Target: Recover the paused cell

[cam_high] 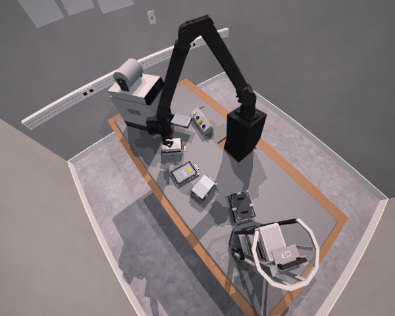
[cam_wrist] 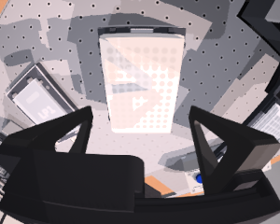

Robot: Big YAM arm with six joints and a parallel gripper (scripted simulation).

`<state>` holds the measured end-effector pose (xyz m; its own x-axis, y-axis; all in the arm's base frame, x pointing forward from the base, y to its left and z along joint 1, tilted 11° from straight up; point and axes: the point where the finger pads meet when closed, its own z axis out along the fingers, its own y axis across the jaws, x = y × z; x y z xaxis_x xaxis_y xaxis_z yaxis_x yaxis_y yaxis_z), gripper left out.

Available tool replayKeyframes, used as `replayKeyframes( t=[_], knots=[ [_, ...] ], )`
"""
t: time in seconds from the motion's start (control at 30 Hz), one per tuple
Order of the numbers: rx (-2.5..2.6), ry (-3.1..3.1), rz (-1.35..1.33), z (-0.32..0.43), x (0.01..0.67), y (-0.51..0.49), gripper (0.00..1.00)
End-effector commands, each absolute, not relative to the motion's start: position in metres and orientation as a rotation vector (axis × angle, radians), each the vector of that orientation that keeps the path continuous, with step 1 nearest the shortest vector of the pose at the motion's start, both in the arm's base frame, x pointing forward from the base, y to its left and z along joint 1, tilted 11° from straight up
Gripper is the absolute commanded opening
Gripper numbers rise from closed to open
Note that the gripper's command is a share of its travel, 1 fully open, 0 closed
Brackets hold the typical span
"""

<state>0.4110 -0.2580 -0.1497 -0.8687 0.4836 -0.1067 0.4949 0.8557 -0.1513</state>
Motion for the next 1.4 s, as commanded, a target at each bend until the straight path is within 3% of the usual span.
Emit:
replayKeyframes(
  t=[0.0, 1.37],
  knots=[
    [0.788, 2.951, -0.269, -0.156, 0.413, -0.267, 1.00],
    [0.783, 2.964, -0.265, -0.203, 0.411, -0.270, 1.00]
  ],
)
